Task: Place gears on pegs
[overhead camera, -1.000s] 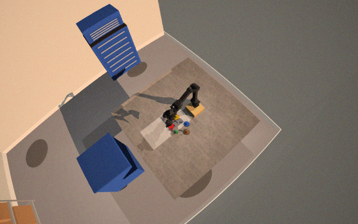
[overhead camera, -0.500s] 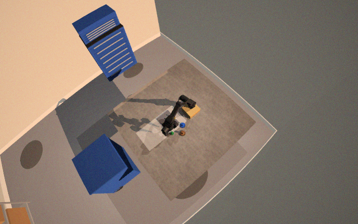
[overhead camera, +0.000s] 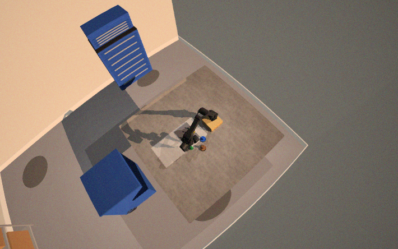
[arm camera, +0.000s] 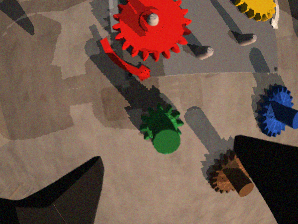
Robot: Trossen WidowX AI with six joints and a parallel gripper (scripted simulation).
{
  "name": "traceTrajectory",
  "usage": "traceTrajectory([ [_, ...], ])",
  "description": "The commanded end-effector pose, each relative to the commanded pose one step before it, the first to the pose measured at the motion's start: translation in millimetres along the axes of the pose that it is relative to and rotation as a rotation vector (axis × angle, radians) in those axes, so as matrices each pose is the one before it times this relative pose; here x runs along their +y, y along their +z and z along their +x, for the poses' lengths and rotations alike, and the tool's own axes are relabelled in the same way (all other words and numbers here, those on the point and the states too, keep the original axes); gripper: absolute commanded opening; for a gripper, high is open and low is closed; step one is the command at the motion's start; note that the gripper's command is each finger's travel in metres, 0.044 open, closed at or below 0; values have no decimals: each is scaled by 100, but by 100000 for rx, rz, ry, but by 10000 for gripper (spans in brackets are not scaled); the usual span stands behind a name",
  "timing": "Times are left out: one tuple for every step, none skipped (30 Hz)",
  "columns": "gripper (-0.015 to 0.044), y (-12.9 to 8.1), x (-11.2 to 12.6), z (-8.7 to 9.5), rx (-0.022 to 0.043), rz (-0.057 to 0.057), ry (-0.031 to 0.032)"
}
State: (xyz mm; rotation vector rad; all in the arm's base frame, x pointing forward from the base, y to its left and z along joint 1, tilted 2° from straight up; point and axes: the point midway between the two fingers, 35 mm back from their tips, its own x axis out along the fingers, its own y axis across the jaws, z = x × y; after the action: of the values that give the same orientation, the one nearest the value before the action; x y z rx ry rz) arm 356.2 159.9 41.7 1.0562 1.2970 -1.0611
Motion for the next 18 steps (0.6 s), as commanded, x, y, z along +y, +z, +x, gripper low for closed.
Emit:
traceTrajectory([
  [440, -27, 10, 503, 177, 468, -37],
  [440, -2, 4, 131, 0, 0, 0],
  [440, -2, 4, 161, 0, 0, 0],
  [440, -2, 4, 162, 0, 0, 0],
  [440, -2, 3, 161, 0, 0, 0],
  [440, -2, 2, 161, 0, 0, 0],
  [440, -1, 1, 161, 0, 0, 0],
  [440, -1, 0, 161, 0, 0, 0],
  [440, -1, 0, 161, 0, 0, -1],
  [440, -1, -1, 161, 0, 0, -1],
  [440, -1, -2, 161, 0, 0, -1],
  [440, -1, -3, 161, 0, 0, -1],
  [440, 0, -3, 161, 0, 0, -1],
  [440, 0, -4, 160, 0, 0, -1],
  [440, 0, -5, 160, 0, 0, -1],
  [440, 0, -6, 160, 0, 0, -1],
  [440, 0, -5, 128, 0, 0, -1],
  [440, 0, -3, 77, 0, 0, -1],
])
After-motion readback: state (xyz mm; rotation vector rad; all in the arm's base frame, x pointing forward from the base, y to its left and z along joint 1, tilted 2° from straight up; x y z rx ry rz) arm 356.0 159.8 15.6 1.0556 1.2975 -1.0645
